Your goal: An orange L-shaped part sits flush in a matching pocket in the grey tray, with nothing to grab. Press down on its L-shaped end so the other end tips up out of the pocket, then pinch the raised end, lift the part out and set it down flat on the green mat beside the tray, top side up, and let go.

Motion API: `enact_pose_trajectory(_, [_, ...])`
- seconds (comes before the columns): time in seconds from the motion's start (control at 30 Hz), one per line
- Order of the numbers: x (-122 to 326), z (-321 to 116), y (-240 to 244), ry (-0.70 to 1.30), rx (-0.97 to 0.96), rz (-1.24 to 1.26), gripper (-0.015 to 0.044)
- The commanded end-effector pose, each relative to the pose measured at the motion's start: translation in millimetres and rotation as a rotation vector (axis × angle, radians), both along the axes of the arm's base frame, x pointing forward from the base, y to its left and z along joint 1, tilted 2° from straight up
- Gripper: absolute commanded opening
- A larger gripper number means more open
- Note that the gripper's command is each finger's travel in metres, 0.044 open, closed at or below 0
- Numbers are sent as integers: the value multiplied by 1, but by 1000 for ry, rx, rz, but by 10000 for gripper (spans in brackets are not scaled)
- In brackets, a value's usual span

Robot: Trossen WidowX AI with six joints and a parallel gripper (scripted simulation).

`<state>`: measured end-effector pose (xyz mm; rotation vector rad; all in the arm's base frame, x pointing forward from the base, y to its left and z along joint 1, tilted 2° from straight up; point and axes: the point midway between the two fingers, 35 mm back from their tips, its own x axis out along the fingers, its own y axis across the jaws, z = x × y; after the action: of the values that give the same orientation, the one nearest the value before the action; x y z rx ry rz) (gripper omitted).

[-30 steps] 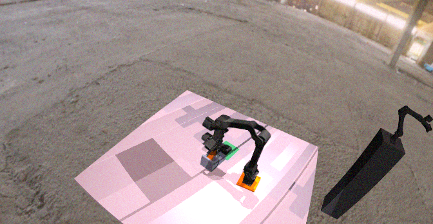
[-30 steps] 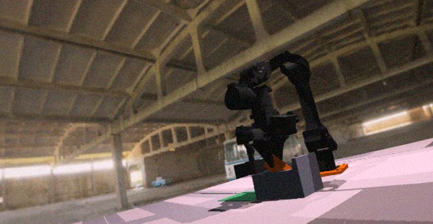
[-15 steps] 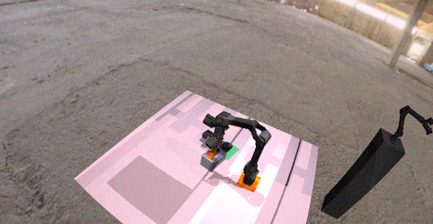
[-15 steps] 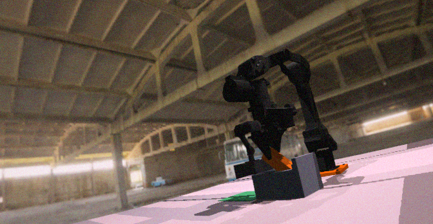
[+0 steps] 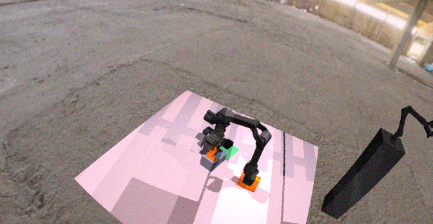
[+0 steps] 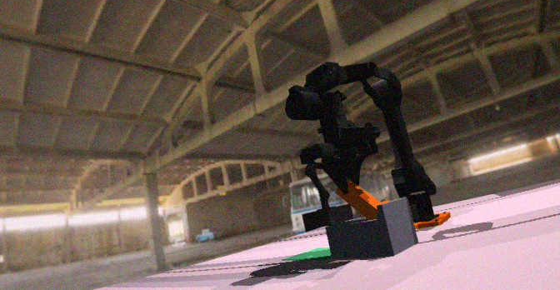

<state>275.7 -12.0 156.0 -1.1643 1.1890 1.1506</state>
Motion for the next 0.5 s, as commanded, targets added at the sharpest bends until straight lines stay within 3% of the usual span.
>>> enact_pose_trajectory(0.0, [1,9,1,-7,8,4,0])
enact_pose_trajectory(0.47, [0,31,0,-7,8,4,0])
